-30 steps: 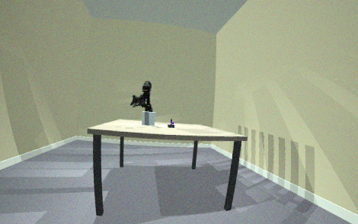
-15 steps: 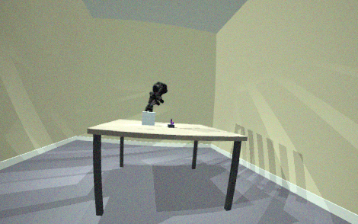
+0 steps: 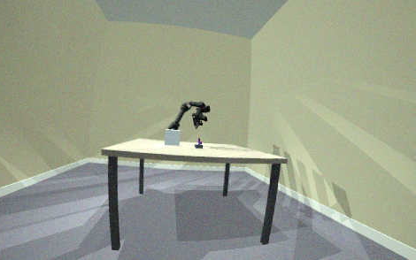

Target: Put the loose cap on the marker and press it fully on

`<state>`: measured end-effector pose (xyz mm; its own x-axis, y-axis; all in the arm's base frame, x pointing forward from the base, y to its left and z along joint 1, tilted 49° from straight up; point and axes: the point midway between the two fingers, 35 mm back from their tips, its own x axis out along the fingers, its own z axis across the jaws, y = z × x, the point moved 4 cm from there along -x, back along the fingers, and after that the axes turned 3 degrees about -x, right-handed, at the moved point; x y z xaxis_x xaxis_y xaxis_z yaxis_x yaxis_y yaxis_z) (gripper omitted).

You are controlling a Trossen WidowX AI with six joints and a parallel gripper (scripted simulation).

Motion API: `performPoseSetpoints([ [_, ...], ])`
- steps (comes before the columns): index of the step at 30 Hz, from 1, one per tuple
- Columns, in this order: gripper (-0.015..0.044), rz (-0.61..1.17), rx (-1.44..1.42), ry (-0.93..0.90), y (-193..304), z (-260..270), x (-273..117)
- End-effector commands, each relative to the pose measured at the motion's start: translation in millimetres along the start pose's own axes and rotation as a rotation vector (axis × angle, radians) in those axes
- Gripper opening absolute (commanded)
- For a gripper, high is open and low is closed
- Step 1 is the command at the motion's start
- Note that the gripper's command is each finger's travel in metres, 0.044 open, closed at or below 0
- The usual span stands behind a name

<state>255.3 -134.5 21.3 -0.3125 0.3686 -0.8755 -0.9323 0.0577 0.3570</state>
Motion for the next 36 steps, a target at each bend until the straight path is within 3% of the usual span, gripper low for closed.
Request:
performPoseSetpoints([
  [1,0.0243,-0.066,-0.025,-0.106,-12,63,-9],
  [12,0.0243,-0.082,-0.093,-0.444,3,217,-29],
  [18,0.0243,-0.08,-0.094,-0.449,3,219,-29],
  [22,0.0243,-0.08,-0.094,-0.449,1,231,0],
  [36,0.0243,-0.08,-0.095,-0.449,0,237,20],
])
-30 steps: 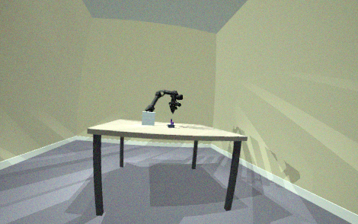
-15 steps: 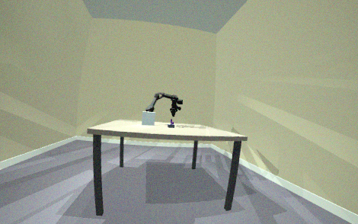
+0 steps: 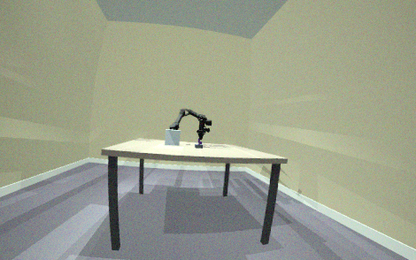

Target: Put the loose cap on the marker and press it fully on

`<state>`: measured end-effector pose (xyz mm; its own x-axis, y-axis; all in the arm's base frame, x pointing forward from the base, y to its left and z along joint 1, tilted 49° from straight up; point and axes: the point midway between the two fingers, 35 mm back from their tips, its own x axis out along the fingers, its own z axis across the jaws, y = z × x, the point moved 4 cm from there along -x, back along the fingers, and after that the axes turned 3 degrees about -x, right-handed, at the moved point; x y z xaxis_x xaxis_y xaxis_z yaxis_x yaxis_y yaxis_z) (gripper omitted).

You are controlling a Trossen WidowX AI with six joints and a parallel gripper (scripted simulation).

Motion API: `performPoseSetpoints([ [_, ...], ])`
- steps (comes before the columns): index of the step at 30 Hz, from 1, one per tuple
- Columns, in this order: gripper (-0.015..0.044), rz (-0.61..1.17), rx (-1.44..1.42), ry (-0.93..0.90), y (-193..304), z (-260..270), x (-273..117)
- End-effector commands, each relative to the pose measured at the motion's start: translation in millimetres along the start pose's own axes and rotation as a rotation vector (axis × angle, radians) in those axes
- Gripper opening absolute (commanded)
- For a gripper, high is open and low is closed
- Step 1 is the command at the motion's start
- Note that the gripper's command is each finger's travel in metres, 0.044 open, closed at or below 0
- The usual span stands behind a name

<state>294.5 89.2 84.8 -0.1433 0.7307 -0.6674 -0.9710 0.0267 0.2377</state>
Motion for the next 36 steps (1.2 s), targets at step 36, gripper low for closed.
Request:
performPoseSetpoints([
  [36,0.019,0.006,0.004,-0.006,1,0,56],
])
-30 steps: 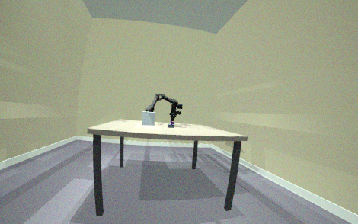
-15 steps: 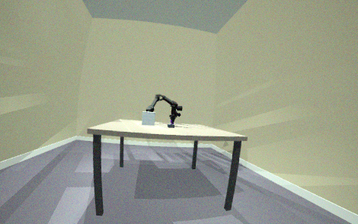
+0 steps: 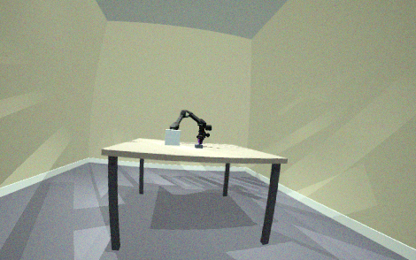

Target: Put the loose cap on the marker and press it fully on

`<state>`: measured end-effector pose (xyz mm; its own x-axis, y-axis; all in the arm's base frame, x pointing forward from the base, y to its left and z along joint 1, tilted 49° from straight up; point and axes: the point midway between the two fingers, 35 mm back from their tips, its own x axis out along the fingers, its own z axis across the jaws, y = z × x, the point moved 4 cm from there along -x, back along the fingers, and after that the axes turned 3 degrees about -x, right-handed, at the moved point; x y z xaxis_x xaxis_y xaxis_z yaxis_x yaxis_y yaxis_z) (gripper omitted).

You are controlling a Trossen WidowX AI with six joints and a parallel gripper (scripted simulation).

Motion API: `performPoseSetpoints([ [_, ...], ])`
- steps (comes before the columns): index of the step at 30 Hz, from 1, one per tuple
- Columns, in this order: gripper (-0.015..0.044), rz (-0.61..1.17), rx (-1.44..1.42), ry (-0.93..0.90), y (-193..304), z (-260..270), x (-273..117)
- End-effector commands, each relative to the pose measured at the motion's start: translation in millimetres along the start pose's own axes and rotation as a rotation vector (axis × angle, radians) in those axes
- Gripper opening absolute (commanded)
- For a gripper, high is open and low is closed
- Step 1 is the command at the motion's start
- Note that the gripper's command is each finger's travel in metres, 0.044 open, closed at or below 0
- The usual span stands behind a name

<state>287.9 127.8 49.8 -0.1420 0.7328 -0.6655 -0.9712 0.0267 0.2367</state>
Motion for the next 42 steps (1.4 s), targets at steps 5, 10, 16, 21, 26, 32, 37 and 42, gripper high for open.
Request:
performPoseSetpoints([
  [5,0.0098,0.007,0.005,-0.003,2,0,3],
  [10,0.0065,0.007,0.005,-0.003,2,0,3],
  [16,0.0,0.006,0.005,-0.001,1,-1,-6],
  [21,0.0,0.005,0.005,0.0,-1,-1,-19],
  [26,0.0,0.005,0.005,0.001,-1,-1,-32],
  [32,0.0,0.006,0.005,0.0,-1,-1,-49],
  [37,0.0,0.006,0.005,-0.001,0,-1,-58],
  [42,0.0,0.0,0.007,0.008,-5,-14,-63],
])
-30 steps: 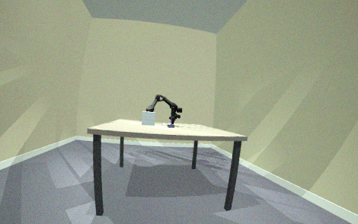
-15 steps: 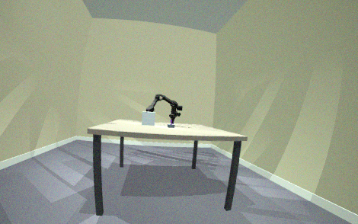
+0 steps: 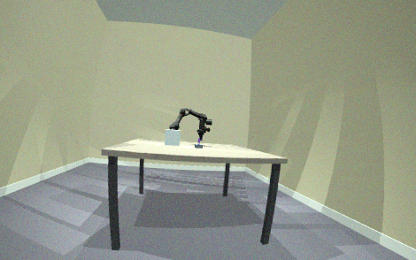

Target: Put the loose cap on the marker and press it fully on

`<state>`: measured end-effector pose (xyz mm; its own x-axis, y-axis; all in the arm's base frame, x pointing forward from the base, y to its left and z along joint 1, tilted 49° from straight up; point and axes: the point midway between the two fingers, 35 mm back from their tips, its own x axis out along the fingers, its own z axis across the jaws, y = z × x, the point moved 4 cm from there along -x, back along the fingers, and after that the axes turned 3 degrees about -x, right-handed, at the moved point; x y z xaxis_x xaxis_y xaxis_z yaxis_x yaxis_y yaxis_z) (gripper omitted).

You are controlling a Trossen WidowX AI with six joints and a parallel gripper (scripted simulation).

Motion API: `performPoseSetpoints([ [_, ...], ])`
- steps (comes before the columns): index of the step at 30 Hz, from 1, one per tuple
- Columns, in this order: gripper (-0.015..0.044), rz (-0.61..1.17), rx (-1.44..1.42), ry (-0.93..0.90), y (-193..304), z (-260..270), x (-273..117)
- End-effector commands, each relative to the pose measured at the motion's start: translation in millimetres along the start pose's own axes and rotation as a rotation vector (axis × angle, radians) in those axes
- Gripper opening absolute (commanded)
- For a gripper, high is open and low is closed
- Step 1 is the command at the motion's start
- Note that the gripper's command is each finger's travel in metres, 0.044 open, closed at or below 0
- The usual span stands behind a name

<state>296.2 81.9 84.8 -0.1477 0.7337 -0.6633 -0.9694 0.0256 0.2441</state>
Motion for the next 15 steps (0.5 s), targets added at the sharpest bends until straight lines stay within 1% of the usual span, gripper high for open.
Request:
performPoseSetpoints([
  [1,0.0,-0.008,0.003,0.011,-6,-13,-7],
  [15,0.0,-0.02,0.009,0.033,-20,-67,-26],
])
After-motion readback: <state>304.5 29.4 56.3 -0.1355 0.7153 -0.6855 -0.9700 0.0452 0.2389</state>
